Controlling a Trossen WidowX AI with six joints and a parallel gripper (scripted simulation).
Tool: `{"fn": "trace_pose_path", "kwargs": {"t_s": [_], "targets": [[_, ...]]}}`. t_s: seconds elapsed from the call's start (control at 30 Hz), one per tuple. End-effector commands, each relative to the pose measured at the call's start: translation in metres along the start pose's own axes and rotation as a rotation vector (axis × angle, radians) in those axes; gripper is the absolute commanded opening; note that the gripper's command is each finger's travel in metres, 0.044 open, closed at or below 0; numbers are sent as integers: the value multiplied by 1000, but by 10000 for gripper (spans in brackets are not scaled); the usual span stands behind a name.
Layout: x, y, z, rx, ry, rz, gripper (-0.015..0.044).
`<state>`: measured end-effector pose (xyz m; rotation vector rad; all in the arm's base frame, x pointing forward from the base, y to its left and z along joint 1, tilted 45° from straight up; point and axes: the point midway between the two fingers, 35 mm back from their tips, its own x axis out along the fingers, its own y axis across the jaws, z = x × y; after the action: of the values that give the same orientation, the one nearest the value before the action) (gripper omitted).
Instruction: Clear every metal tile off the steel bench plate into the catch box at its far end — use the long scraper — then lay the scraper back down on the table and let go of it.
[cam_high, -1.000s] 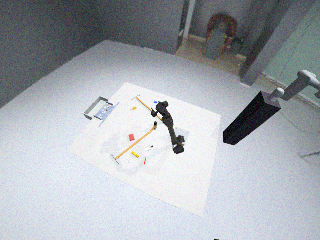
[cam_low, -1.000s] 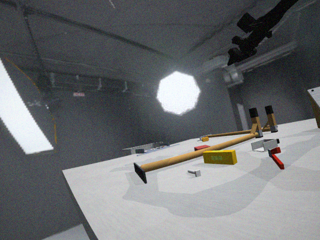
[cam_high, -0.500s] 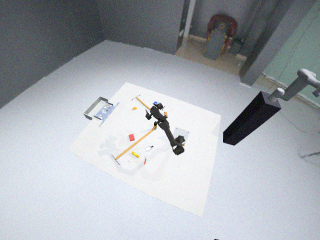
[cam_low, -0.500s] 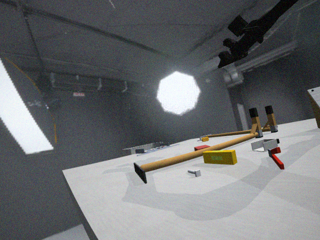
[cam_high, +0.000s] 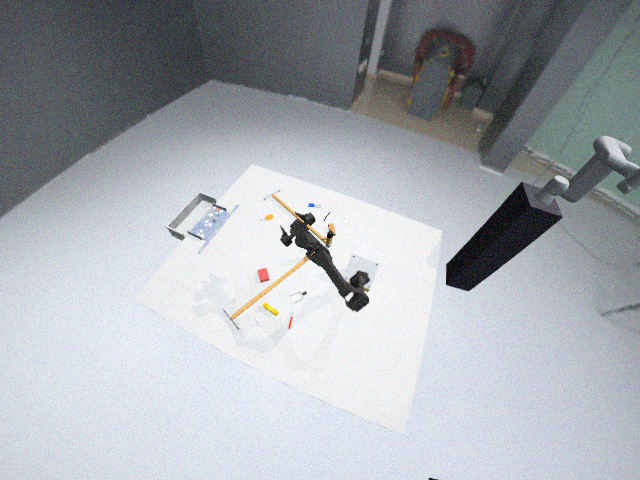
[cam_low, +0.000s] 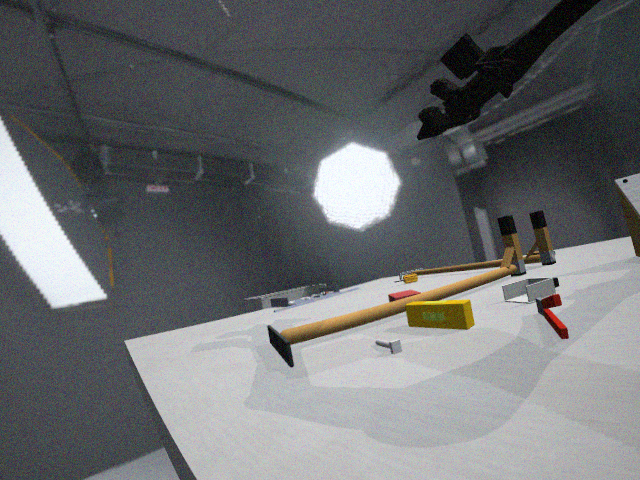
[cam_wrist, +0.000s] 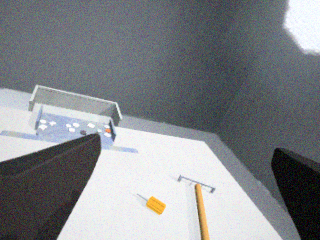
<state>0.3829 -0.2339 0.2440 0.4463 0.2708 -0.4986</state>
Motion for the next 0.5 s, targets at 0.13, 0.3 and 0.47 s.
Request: {"fn": "trace_pose_path", "kwargs": {"t_s": [0.13, 0.3, 0.47], "targets": [[-1, 34, 7, 23, -69, 19, 440], [-3, 54, 10, 38, -107, 35, 440], [-6, 75, 12, 59, -144, 54, 440]]}}
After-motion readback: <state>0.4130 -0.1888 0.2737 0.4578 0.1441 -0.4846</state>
